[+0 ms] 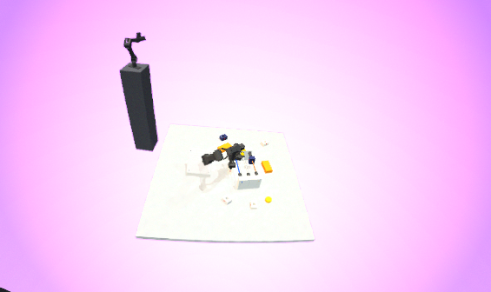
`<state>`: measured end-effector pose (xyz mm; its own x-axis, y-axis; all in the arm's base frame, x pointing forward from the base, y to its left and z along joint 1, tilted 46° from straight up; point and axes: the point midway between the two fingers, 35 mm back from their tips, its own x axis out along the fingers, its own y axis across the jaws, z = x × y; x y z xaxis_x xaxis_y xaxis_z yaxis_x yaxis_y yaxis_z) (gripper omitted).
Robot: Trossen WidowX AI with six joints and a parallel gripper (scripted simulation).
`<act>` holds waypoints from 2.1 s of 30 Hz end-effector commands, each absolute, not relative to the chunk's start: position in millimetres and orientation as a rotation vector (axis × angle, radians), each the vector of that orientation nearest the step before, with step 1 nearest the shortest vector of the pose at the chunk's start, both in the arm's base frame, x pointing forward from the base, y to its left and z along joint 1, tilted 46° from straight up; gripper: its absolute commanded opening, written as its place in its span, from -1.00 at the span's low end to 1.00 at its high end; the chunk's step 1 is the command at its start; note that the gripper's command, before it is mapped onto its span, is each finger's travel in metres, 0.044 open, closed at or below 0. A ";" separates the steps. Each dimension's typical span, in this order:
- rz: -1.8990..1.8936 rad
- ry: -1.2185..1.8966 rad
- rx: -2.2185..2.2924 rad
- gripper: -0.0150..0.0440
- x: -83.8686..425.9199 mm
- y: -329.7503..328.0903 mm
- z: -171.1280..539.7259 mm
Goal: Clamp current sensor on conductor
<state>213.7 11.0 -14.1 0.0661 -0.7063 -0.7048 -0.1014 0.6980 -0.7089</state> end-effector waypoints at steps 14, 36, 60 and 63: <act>-0.522 1.457 -0.723 1.00 213.0 -9.0 -30.6; -0.523 1.457 -0.712 0.30 213.6 -6.1 -28.8; -0.515 1.461 -0.718 -0.49 206.7 83.7 56.8; -0.518 1.460 -0.720 -0.49 204.0 88.9 64.0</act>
